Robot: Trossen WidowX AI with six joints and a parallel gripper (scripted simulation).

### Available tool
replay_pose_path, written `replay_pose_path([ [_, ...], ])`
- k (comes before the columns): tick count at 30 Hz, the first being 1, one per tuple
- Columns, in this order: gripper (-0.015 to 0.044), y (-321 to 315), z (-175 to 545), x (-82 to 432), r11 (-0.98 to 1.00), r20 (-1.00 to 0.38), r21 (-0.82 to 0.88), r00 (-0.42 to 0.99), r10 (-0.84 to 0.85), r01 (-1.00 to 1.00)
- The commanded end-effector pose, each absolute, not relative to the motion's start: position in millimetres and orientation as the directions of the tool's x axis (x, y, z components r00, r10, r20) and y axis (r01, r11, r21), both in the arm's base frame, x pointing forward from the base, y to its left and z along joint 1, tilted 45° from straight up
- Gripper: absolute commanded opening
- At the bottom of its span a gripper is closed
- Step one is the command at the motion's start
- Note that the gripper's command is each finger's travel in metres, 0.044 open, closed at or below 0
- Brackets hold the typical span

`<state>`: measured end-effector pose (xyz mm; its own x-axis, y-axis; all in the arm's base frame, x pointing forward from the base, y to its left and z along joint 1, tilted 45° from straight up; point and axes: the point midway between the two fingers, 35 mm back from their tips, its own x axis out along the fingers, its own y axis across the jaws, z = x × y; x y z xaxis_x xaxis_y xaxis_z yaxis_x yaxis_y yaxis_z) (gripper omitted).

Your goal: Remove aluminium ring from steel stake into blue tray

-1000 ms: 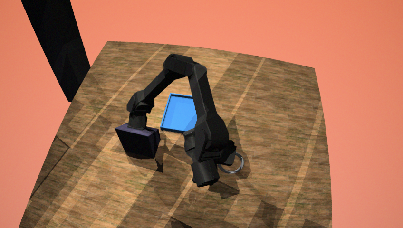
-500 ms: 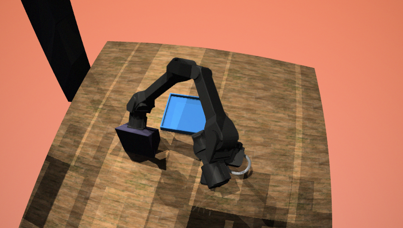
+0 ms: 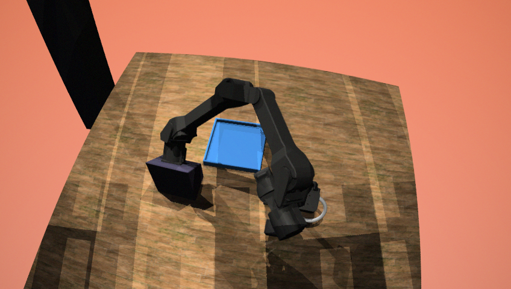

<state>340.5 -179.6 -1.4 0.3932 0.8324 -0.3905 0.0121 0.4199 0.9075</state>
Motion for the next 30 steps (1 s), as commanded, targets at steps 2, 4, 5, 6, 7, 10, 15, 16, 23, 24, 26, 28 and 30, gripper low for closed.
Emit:
replay_pose_path([
  [2,0.0,-179.2,-1.2,348.0,0.415,-0.386,0.91,0.394,0.834,0.011],
  [4,0.0,-179.1,-1.1,347.9,0.417,-0.386,0.909,0.395,0.834,0.008],
  [5,0.0,-179.0,-0.8,347.6,0.421,-0.386,0.907,0.397,0.833,0.0],
  [6,0.0,-178.7,-0.2,347.2,0.428,-0.387,0.904,0.4,0.831,-0.014],
  [7,0.0,-178.4,0.5,346.6,0.437,-0.388,0.899,0.404,0.829,-0.032],
  [10,0.0,-177.3,2.6,344.9,0.462,-0.391,0.883,0.415,0.822,-0.083],
  [15,0.0,-175.4,6.0,341.8,0.502,-0.394,0.849,0.433,0.81,-0.166],
  [16,0.0,-174.9,6.7,341.2,0.51,-0.395,0.841,0.437,0.808,-0.182],
  [23,0.0,-171.6,11.4,336.4,0.561,-0.399,0.774,0.463,0.792,-0.293],
  [24,0.0,-171.1,12.1,335.6,0.568,-0.399,0.764,0.466,0.789,-0.308],
  [26,0.0,-170.0,13.4,334.2,0.581,-0.4,0.741,0.474,0.785,-0.338],
  [28,0.0,-168.8,14.6,332.6,0.594,-0.4,0.716,0.481,0.78,-0.366],
  [30,0.0,-167.6,15.9,331.1,0.606,-0.401,0.691,0.488,0.775,-0.395],
])
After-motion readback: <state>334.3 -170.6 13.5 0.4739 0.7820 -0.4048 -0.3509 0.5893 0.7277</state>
